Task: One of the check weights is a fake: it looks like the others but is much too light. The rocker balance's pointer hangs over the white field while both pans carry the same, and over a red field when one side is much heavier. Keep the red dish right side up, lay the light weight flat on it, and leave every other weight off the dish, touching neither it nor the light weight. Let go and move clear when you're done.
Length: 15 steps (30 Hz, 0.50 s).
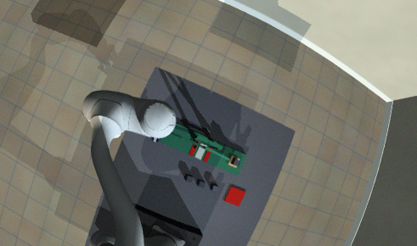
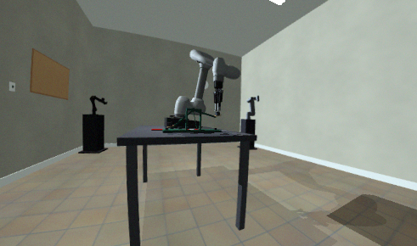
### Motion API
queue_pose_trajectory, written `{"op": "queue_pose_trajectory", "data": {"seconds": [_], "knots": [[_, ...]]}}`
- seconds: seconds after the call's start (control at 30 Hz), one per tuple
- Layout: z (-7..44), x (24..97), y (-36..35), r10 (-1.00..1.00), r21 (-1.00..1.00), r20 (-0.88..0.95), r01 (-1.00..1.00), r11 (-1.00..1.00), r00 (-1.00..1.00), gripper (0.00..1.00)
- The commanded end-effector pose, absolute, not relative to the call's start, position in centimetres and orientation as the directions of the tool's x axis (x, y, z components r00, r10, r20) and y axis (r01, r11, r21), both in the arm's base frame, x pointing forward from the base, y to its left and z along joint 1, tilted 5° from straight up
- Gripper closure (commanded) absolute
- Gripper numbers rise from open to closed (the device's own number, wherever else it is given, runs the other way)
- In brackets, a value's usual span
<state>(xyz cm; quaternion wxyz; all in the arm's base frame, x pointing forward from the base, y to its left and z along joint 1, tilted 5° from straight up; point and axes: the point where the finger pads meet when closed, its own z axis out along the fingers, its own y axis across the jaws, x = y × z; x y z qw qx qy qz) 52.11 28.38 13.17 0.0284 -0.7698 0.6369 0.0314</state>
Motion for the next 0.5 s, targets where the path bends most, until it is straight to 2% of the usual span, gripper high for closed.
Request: {"op": "queue_pose_trajectory", "data": {"seconds": [0.0, 0.47], "knots": [[13.0, 52.1, 28.4, -0.979, -0.004, -0.085, -0.982, -0.187, 0.187, 0.65], [10.5, 52.1, 28.6, -0.979, -0.004, -0.085, -0.982, -0.187, 0.187, 0.65]]}}
